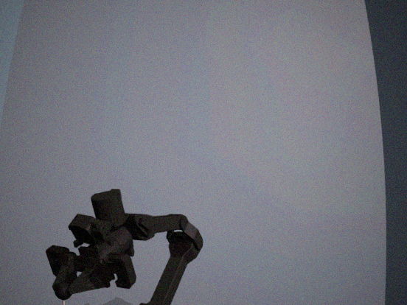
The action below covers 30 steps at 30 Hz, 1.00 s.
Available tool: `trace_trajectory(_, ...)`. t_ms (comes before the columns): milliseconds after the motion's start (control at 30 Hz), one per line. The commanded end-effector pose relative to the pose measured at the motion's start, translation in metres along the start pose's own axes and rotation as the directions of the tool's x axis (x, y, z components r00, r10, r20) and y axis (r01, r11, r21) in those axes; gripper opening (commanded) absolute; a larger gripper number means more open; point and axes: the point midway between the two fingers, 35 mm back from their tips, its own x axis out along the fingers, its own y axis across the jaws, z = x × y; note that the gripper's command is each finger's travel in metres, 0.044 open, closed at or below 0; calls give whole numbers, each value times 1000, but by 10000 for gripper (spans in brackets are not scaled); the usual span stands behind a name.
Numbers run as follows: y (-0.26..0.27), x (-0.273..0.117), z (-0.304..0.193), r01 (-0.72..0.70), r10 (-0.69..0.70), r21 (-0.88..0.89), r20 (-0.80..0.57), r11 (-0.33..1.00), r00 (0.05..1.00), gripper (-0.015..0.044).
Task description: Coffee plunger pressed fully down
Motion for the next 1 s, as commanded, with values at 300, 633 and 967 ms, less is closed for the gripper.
trace_trajectory(300, 0, 18, -30, 2, -2, 4, -40, 1000, 999, 131)
trace_trajectory(633, 0, 27, -44, 2, -2, 4, -40, 1000, 999, 131)
trace_trajectory(967, 0, 36, -58, 2, -2, 5, -40, 1000, 999, 131)
